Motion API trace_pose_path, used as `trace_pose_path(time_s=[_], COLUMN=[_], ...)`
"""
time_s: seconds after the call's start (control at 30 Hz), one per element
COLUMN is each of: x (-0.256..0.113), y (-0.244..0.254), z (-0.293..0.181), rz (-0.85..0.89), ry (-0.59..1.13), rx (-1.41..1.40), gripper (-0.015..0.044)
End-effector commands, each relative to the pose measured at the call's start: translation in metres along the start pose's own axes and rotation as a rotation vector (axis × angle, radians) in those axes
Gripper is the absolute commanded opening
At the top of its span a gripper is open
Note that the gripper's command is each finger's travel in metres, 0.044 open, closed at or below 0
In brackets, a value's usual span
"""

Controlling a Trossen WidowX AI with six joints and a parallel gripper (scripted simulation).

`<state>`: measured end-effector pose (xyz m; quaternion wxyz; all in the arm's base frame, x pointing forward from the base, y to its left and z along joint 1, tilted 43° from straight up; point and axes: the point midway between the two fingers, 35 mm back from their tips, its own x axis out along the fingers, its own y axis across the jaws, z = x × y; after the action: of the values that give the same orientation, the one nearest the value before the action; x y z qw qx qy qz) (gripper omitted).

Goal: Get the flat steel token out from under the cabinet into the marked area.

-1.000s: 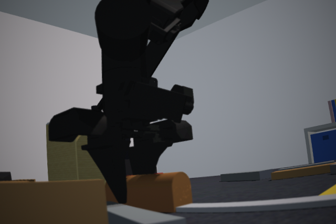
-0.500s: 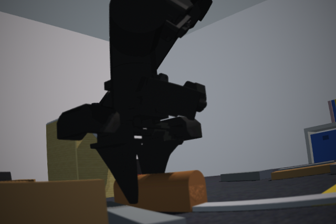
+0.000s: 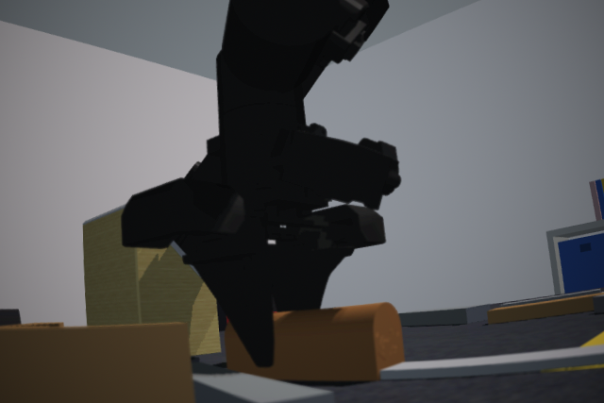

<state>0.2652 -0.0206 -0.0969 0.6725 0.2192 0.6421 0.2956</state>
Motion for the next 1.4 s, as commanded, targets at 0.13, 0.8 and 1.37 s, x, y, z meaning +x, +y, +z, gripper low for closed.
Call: trace_pose_path(time_s=[0.13, 0.8, 1.37], x=[0.0, -0.001, -0.001], y=[-0.001, 0.0, 0.001], z=[0.013, 0.038, 0.058], rz=[-0.003, -0.003, -0.003], ry=[0.001, 0.0, -0.001], rx=[-0.005, -0.007, -0.009], gripper=[0.0, 0.0, 0.0])
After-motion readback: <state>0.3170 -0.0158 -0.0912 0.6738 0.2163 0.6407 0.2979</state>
